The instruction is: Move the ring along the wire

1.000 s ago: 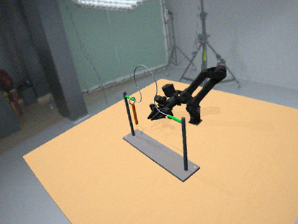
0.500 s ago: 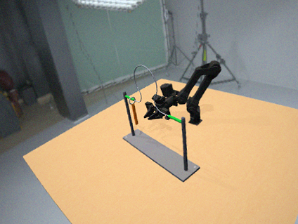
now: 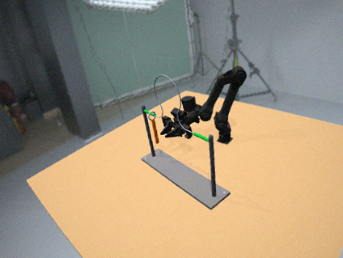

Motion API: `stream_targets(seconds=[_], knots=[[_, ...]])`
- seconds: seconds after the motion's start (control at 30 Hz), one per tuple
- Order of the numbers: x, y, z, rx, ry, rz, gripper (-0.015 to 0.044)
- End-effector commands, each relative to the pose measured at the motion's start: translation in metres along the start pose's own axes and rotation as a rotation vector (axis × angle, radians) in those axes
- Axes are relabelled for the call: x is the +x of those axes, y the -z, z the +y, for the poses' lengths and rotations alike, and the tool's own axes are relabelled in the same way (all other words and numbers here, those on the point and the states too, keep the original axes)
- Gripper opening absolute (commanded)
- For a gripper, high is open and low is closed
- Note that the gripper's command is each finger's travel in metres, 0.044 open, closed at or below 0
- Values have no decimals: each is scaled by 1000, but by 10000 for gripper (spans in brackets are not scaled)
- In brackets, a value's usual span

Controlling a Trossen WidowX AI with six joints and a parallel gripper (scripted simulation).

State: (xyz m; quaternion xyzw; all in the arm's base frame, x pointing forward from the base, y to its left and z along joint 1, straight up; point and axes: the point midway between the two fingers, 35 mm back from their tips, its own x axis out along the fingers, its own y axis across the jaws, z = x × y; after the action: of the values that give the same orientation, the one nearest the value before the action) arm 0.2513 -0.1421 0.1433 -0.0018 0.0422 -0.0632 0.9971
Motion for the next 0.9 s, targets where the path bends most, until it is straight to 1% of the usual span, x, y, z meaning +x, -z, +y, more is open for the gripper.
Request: stream_targets(seconds=[0.0, 0.87], knots=[[6, -4, -2, -1, 4, -7, 160], [45, -5, -3, -1, 4, -10, 160]])
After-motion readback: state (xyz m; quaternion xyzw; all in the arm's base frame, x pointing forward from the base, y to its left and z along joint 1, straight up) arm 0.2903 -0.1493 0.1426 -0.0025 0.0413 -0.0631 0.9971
